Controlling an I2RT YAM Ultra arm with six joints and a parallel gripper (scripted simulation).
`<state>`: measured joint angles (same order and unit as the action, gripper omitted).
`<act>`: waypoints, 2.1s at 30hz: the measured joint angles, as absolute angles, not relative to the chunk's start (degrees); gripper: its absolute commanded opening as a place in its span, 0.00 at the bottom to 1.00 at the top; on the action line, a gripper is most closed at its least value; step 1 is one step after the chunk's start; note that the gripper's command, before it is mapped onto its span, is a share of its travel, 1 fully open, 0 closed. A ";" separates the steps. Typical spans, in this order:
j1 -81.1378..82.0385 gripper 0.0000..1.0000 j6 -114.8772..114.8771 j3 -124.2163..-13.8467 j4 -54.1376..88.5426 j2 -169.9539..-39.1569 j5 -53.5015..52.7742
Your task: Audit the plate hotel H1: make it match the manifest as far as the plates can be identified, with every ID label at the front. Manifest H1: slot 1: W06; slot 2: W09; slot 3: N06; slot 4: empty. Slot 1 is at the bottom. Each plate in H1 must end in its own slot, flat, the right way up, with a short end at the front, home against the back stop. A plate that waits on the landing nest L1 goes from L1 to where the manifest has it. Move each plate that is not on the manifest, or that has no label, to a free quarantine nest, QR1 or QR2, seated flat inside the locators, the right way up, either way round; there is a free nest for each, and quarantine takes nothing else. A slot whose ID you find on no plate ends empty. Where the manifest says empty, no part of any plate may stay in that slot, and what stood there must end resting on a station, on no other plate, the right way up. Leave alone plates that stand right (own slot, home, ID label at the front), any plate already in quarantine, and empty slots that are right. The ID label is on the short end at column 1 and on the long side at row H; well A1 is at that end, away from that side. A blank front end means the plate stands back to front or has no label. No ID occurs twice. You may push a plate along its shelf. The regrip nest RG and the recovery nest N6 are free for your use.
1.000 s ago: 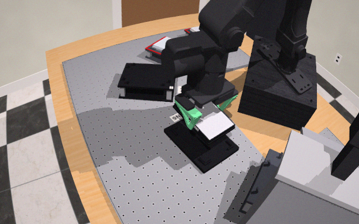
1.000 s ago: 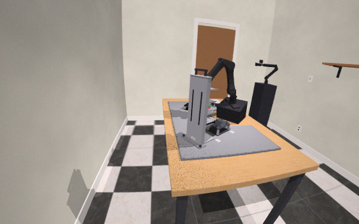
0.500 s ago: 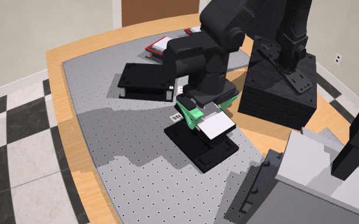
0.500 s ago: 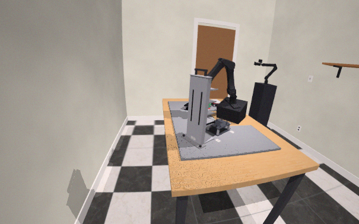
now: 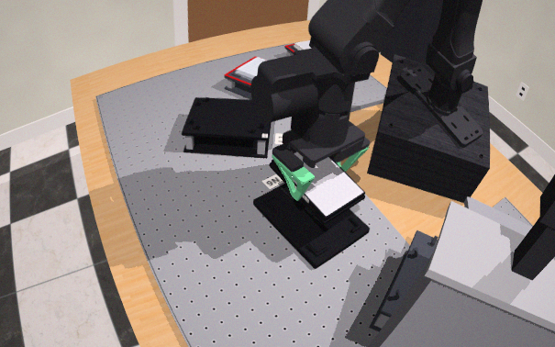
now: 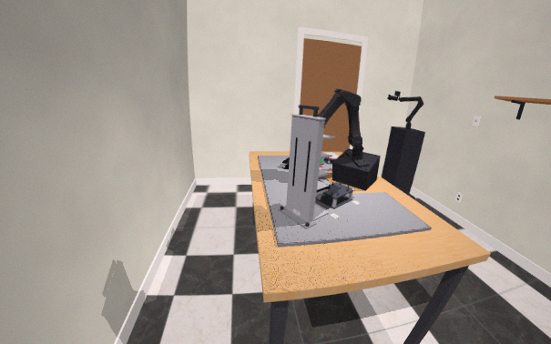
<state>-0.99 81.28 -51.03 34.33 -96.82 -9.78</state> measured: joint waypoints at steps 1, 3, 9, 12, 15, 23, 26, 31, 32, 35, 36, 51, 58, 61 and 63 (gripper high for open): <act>-0.99 0.86 81.28 -51.03 34.33 -96.82 -9.78; -0.99 0.86 81.28 -51.03 34.33 -96.82 -9.78; -0.99 0.86 81.28 -51.03 34.33 -96.82 -9.78; -0.99 0.86 81.30 -51.03 34.17 -96.82 -9.78; -0.99 0.86 81.36 -50.96 33.61 -96.79 -9.78; -0.80 0.86 81.52 -50.24 32.67 -97.36 -9.76; -0.80 0.86 81.58 -50.09 32.27 -97.62 -9.74; -0.62 0.86 81.69 -50.09 31.62 -98.04 -9.72; -0.62 0.86 81.71 -50.09 31.42 -98.10 -9.72; -0.62 0.86 81.73 -49.98 30.89 -98.48 -9.72; -0.62 0.86 81.76 -49.78 30.72 -98.43 -9.72; -0.32 0.86 82.08 -49.28 28.75 -100.09 -9.67; -0.16 0.86 82.19 -48.56 27.57 -100.73 -9.65; -0.10 0.86 82.28 -48.42 27.42 -101.19 -9.61; 0.01 0.86 82.32 -48.45 27.03 -101.30 -9.61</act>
<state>0.01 82.32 -48.45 27.03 -101.30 -9.61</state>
